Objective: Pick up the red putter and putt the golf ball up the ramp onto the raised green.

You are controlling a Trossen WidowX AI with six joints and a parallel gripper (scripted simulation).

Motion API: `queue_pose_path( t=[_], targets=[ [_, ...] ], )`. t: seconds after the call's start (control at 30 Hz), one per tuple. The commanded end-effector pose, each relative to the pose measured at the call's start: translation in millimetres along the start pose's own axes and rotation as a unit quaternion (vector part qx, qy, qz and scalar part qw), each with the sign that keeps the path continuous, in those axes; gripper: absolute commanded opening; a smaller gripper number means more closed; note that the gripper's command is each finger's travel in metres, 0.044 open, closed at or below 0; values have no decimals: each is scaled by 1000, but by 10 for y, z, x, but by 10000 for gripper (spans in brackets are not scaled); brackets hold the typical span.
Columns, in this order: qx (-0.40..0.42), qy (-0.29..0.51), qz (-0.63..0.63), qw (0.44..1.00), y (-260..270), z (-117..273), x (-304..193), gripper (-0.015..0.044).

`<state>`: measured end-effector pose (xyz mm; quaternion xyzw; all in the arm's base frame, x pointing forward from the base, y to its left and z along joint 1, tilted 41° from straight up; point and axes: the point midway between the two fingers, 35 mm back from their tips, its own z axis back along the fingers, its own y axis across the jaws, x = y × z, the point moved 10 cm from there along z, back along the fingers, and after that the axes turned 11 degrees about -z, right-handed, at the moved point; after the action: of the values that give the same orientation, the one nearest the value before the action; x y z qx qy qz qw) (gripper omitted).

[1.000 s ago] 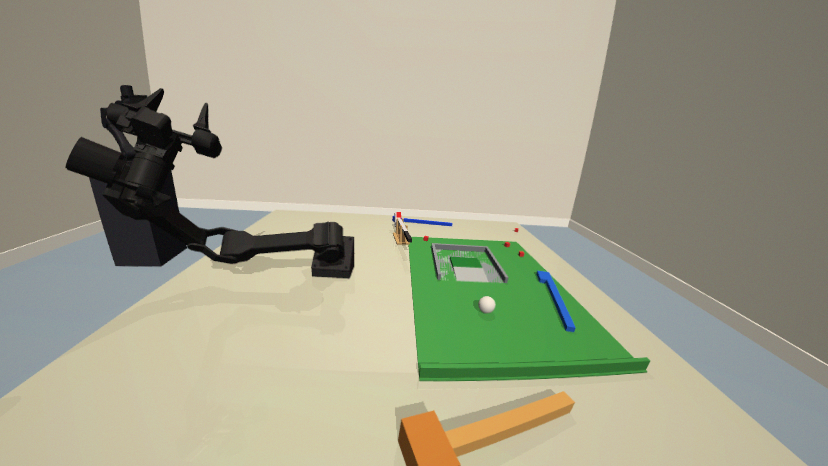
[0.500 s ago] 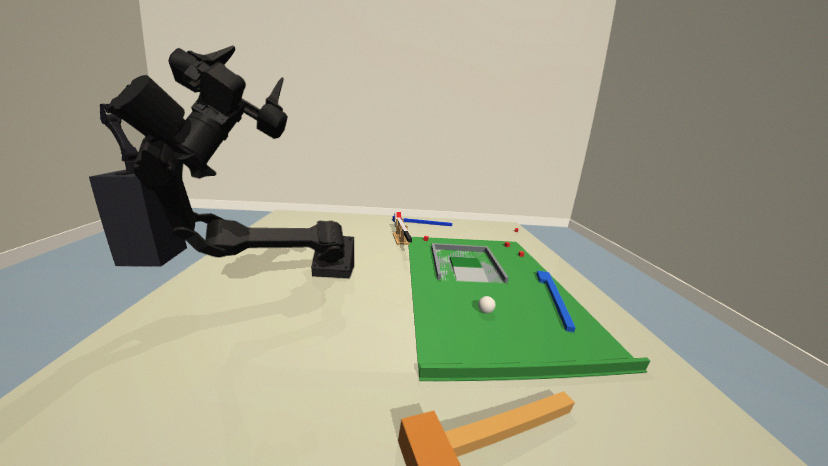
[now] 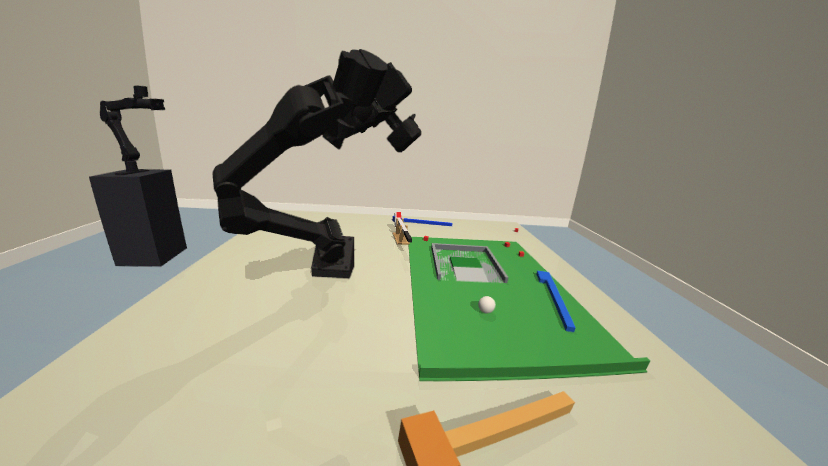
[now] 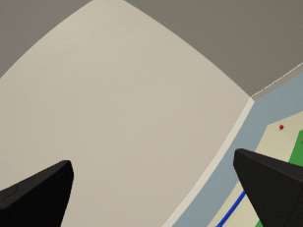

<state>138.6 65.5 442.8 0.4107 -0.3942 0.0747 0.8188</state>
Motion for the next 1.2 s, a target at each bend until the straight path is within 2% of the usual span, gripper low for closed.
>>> queue_pose_path(
  t=[0.0,0.17,0.33,0.47,0.6,0.8,0.87,1.17],
  targets=[
    [-61,68,27,995,-326,-537,37,440],
    [-132,174,79,973,-740,-1261,-74,440],
    [-186,296,151,925,-1144,-1915,-389,440],
    [-213,407,226,859,-1477,-2364,-768,440],
    [-217,518,302,770,-1794,-2707,-1234,440],
    [-181,675,403,591,-2240,-2997,-2033,440],
    [-167,704,420,547,-2327,-3021,-2204,440],
    [-165,707,423,542,-2421,-3038,-2228,440]
  ],
)
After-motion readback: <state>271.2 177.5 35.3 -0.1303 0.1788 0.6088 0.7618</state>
